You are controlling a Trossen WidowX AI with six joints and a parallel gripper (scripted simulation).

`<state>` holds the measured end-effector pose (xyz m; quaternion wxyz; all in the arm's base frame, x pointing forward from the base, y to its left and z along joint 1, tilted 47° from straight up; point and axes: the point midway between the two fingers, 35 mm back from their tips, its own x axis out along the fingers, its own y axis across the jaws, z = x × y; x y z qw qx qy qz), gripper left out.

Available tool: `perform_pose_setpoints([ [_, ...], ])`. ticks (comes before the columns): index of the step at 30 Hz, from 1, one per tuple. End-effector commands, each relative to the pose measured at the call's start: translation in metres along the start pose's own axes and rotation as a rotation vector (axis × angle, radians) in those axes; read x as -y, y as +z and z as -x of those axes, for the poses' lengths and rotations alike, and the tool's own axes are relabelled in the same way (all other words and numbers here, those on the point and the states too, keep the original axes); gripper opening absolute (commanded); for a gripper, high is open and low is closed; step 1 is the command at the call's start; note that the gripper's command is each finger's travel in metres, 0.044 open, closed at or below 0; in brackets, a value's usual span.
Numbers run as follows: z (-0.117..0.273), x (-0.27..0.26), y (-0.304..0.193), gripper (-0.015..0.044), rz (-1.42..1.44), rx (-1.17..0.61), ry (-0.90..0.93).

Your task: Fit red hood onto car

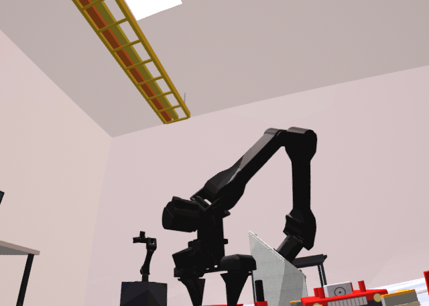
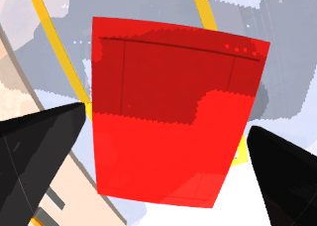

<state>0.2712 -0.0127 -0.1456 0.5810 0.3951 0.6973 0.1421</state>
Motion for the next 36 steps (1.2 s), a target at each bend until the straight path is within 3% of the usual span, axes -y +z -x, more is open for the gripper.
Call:
perform_pose_setpoints([
  [1,-0.003,0.0,-0.001,0.044,-0.004,-0.001,0.004],
  [3,-0.004,0.0,-0.001,0.044,-0.004,-0.001,0.004],
  [7,-0.001,0.0,0.0,0.0335,0.0,0.0,0.0],
  [16,-0.001,0.0,0.0,0.0275,0.0,0.0,0.0],
  [26,0.012,0.0,0.0,0.0012,-0.001,0.001,-0.001],
  [36,0.048,0.001,0.0,0.0,-0.002,0.001,-0.003],
])
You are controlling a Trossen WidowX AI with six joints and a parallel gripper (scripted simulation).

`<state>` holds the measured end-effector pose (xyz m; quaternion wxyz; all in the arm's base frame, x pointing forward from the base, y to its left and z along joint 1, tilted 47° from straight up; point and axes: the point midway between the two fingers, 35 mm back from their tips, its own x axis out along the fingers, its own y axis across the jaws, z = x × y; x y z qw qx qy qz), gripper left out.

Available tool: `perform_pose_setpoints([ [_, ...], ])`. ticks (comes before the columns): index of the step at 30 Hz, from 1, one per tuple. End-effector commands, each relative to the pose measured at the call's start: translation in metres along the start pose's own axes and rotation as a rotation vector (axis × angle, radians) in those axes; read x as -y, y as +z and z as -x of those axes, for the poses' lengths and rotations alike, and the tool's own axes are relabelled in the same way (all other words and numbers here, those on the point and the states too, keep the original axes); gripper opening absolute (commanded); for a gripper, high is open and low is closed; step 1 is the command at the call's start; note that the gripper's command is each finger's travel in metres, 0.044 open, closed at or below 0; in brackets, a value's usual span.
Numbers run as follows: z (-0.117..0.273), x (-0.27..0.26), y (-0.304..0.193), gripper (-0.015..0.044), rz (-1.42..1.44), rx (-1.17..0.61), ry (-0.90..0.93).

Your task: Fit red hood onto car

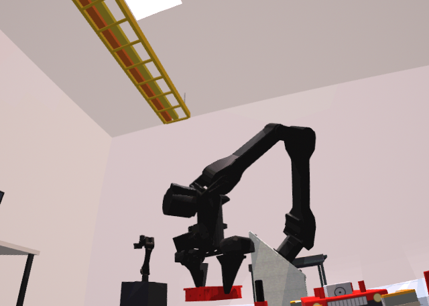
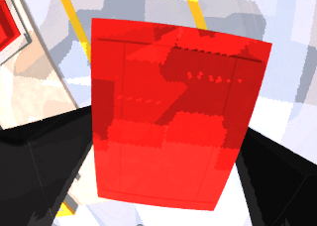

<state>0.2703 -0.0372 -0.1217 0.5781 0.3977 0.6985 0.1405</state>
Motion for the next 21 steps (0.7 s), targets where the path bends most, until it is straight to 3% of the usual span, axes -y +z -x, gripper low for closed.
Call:
perform_pose_setpoints([
  [1,0.018,0.0,0.002,0.0,0.006,0.005,-0.005],
  [15,0.06,0.001,0.002,0.0,0.006,0.006,-0.007],
  [21,0.059,-0.003,0.002,0.0,0.012,0.007,-0.006],
])
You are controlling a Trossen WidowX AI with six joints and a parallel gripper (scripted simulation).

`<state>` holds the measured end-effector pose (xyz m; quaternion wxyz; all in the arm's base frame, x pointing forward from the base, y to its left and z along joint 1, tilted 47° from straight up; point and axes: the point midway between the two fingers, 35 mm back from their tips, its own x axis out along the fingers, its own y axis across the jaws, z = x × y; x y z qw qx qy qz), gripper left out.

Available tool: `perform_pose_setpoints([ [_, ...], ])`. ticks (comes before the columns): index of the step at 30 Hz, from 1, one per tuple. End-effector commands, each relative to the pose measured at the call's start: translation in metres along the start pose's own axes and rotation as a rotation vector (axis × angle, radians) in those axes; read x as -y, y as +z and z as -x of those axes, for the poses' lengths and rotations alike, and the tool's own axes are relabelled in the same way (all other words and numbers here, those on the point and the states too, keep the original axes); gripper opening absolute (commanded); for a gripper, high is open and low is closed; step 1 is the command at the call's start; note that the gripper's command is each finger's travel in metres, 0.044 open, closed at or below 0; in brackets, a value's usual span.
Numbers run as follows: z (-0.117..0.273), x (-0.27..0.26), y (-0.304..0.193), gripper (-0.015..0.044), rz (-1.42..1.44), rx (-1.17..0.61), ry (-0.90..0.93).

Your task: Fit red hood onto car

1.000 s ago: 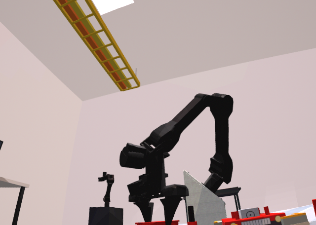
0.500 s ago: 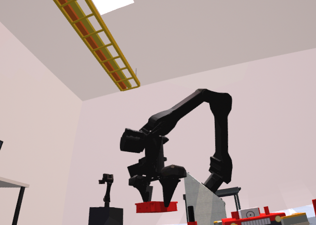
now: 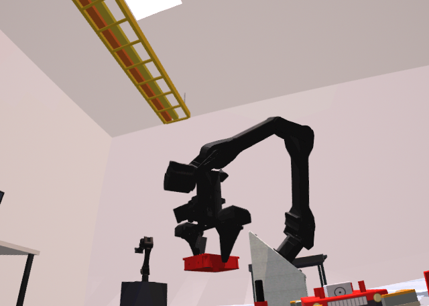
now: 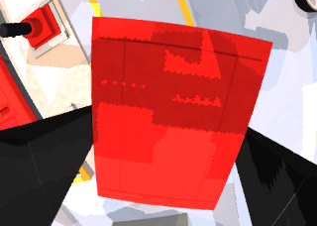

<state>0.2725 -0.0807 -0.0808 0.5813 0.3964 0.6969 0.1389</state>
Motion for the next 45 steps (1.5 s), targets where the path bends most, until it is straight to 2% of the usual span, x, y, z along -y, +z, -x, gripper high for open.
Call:
perform_pose_setpoints([
  [1,0.0,-0.008,0.002,0.0,0.024,0.001,-0.006],
  [19,0.008,-0.12,0.007,0.0,0.272,0.017,-0.03],
  [36,0.005,-0.229,-0.029,0.0,0.491,0.002,0.004],
  [45,0.004,-0.235,-0.036,0.0,0.51,-0.001,0.009],
])
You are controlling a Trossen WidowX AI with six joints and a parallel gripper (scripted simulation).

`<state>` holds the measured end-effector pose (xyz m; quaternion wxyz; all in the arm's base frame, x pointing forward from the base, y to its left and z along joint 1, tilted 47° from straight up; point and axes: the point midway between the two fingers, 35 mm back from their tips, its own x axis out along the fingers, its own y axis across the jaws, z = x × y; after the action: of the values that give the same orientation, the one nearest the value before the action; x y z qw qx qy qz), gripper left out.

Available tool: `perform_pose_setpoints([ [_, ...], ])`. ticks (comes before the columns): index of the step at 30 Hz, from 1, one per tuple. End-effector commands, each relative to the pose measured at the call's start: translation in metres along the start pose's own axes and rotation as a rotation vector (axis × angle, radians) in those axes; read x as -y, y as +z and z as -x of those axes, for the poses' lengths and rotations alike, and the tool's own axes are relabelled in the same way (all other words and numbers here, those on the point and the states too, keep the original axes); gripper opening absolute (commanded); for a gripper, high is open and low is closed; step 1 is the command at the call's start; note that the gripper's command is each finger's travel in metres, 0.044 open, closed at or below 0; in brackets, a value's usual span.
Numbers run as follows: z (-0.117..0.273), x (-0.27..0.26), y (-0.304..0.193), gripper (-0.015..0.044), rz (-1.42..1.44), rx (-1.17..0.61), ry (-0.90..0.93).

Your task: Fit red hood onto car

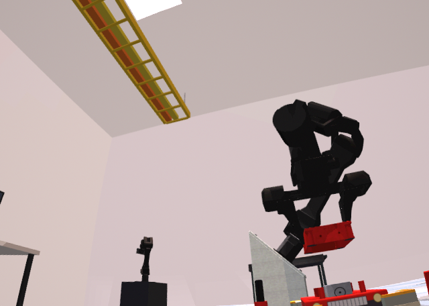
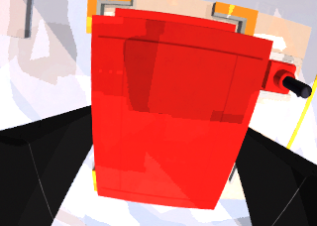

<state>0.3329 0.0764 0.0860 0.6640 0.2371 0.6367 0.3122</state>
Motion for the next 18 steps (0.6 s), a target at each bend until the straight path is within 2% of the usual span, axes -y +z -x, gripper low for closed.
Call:
perform_pose_setpoints([
  [1,-0.002,-0.001,-0.002,0.0,-0.005,-0.003,0.005],
  [12,-0.047,-0.002,0.001,0.0,-0.005,-0.003,0.007],
  [18,-0.051,-0.002,0.0,0.0,-0.005,-0.003,0.008],
])
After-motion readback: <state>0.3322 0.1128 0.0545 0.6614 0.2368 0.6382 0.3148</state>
